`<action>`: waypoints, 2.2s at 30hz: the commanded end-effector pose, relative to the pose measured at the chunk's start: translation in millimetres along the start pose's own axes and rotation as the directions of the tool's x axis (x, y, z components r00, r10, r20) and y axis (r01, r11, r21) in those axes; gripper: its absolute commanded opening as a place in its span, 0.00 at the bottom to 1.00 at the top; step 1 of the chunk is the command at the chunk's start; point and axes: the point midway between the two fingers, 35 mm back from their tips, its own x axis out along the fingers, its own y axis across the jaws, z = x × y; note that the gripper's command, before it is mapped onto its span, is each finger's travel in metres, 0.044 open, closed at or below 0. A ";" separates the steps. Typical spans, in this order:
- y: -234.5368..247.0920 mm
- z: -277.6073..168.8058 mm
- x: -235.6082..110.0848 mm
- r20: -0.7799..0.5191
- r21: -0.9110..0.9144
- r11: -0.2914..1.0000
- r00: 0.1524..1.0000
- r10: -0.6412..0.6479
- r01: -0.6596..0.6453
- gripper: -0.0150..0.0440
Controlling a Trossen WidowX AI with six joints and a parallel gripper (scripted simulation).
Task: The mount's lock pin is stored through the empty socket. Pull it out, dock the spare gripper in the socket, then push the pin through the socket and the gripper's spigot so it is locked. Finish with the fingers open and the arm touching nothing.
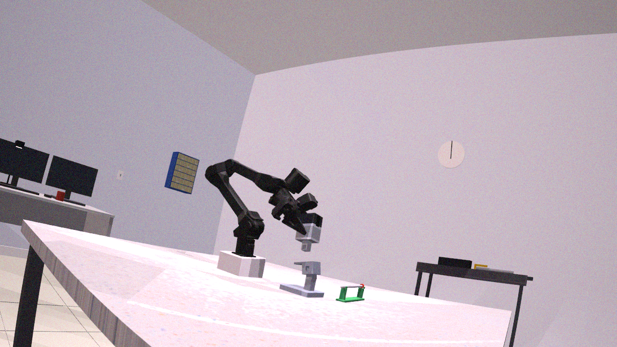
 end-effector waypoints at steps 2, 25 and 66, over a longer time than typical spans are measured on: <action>8.9 6.3 -6.2 0.066 0.135 0.989 0.996 0.052 -0.060 0.25; 13.1 -2.8 8.5 0.071 0.155 0.985 0.996 0.059 -0.069 0.25; 21.3 -38.8 50.4 0.071 0.151 0.986 0.996 0.057 -0.068 0.25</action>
